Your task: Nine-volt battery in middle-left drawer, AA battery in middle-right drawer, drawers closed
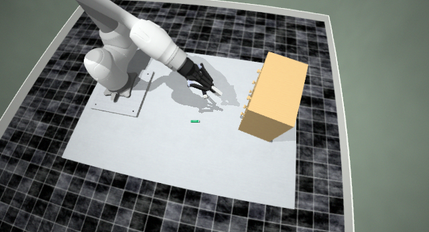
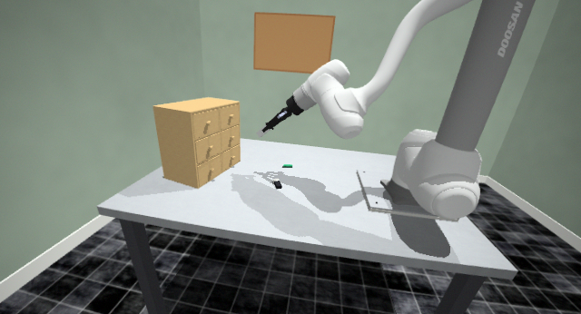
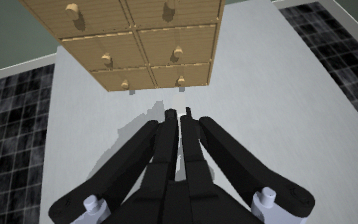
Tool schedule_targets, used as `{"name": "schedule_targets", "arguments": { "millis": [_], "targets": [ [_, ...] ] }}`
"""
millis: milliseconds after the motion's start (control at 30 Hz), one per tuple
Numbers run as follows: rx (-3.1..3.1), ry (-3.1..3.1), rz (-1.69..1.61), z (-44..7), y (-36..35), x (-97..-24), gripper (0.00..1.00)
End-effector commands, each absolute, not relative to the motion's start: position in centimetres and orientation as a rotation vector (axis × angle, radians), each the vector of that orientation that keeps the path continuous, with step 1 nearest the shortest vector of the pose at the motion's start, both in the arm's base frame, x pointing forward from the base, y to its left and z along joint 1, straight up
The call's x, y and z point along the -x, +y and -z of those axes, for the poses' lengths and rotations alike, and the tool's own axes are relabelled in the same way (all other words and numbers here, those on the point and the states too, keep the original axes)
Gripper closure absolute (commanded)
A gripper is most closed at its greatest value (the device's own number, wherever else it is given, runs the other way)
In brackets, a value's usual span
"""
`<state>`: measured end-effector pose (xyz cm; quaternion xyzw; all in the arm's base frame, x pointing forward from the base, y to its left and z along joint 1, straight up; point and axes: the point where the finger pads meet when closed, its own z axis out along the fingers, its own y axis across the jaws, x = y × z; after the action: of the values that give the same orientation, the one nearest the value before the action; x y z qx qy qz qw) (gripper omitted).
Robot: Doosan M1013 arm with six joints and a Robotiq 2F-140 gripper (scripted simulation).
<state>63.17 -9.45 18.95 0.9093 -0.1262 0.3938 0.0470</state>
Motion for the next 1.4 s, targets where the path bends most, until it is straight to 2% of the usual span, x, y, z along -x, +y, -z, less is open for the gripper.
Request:
{"name": "schedule_targets", "arguments": {
  "millis": [0,1367],
  "targets": [
    [-2.710,-0.398,-1.254,-18.8,-9.4,-63.3,1.00],
    [-2.543,-0.363,-1.537,-16.3,-10.0,-65.8,1.00]
  ]
}}
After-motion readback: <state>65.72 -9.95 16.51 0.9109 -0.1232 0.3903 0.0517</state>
